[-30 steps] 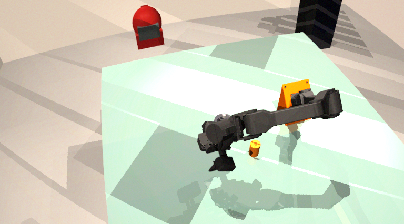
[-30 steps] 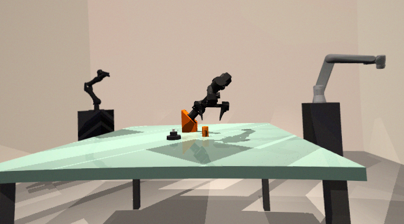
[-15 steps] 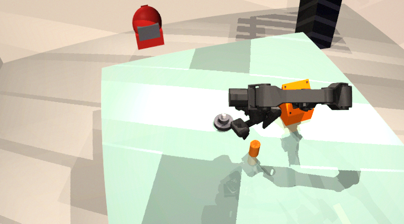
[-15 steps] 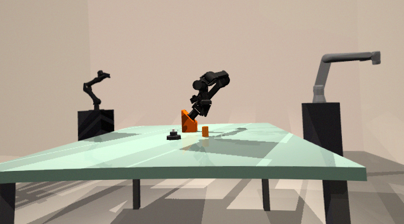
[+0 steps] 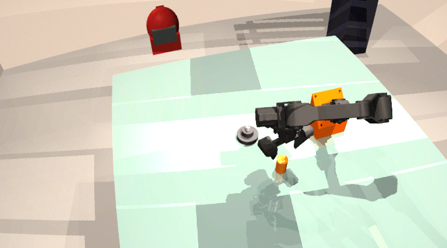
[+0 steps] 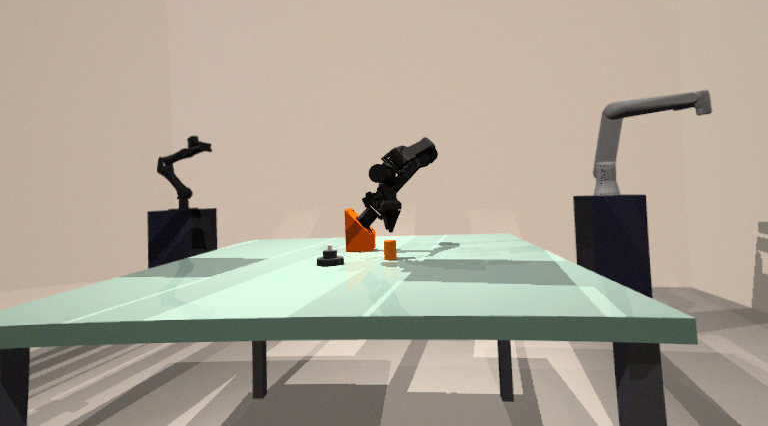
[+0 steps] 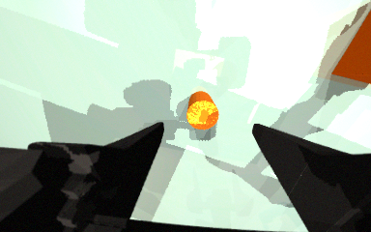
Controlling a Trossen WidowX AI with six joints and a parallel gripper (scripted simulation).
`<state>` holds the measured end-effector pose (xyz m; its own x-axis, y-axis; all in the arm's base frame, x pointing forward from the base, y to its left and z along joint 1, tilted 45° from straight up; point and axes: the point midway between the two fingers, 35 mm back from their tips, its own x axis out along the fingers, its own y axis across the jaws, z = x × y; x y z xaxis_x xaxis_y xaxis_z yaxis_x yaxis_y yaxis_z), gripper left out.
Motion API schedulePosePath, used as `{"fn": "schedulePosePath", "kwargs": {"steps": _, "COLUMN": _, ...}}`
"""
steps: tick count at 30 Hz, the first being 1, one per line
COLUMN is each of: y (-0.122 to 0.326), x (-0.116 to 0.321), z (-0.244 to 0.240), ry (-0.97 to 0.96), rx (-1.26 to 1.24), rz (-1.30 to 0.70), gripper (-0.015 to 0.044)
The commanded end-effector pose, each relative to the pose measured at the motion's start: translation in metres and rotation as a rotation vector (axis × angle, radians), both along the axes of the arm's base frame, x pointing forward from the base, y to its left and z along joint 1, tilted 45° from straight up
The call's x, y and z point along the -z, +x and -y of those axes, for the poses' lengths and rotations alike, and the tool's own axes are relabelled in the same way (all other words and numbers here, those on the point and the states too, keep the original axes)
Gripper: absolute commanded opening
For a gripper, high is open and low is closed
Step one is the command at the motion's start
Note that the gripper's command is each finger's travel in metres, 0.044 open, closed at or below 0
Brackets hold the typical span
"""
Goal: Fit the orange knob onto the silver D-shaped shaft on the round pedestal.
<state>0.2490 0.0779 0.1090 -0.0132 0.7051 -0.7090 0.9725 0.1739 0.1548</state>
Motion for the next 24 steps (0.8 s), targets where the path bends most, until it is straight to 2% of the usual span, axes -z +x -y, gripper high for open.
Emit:
{"fn": "schedulePosePath", "kwargs": {"steps": 1, "y": 0.0, "x": 0.006, "z": -0.009, "ry": 0.004, "rx": 0.003, "rz": 0.007, "gripper": 0.044}}
{"fn": "schedulePosePath", "kwargs": {"steps": 24, "y": 0.002, "x": 0.032, "z": -0.033, "ry": 0.001, "rx": 0.003, "rz": 0.007, "gripper": 0.044}}
